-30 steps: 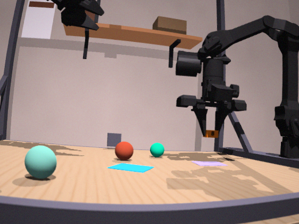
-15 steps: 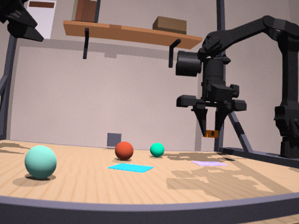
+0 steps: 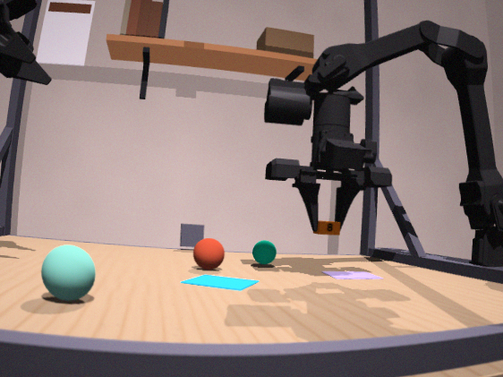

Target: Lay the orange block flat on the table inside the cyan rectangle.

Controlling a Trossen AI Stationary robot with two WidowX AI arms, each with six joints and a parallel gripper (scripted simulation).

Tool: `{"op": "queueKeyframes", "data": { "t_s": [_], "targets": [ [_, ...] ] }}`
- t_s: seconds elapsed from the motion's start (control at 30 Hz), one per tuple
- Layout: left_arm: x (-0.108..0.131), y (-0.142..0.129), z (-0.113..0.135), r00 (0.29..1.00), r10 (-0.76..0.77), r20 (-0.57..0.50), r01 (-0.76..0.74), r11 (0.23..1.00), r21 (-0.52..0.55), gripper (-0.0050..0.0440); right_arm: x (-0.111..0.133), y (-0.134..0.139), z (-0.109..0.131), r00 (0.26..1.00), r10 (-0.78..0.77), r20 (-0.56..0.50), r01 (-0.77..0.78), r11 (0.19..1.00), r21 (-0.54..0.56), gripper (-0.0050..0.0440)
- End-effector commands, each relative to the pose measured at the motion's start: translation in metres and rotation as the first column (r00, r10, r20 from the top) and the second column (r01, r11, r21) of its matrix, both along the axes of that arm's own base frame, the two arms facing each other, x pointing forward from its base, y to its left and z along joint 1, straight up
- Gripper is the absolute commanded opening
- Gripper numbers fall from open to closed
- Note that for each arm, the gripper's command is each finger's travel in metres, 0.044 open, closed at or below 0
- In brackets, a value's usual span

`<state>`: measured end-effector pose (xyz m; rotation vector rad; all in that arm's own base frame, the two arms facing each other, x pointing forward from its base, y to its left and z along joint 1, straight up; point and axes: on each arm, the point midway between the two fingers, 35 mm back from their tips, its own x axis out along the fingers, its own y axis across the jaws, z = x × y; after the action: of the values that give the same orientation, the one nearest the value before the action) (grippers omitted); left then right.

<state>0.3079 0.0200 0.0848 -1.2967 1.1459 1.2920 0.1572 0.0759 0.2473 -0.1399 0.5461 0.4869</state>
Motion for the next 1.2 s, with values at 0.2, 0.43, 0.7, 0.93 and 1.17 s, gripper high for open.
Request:
{"op": "queueKeyframes", "data": {
  "t_s": [0.2, 0.43, 0.7, 0.93, 1.17],
  "targets": [
    [0.08, 0.046, -0.002, 1.0, -0.003, 0.015, 0.003, 1.0, 0.002, -0.005, -0.001, 0.0, 0.0, 1.0, 0.004, 0.002, -0.004, 1.0, 0.0, 0.044],
    [0.116, 0.068, -0.004, 1.0, -0.003, 0.017, 0.003, 1.0, 0.004, -0.005, -0.001, 0.0, 0.003, 1.0, 0.002, 0.008, -0.002, 1.0, 0.003, 0.044],
    [0.142, 0.084, -0.006, 1.0, -0.003, 0.019, 0.003, 1.0, 0.005, -0.005, -0.001, 0.0, 0.003, 1.0, 0.002, 0.008, -0.002, 1.0, 0.003, 0.044],
    [0.15, 0.089, -0.007, 0.999, -0.006, 0.034, 0.006, 1.0, 0.002, -0.005, -0.001, 0.0, 0.003, 1.0, 0.002, 0.008, -0.002, 1.0, 0.003, 0.044],
    [0.151, 0.088, -0.01, 0.999, -0.029, 0.029, 0.029, 1.0, 0.003, -0.005, -0.001, 0.0, 0.003, 1.0, 0.002, 0.008, -0.002, 1.0, 0.003, 0.044]
  ]
}}
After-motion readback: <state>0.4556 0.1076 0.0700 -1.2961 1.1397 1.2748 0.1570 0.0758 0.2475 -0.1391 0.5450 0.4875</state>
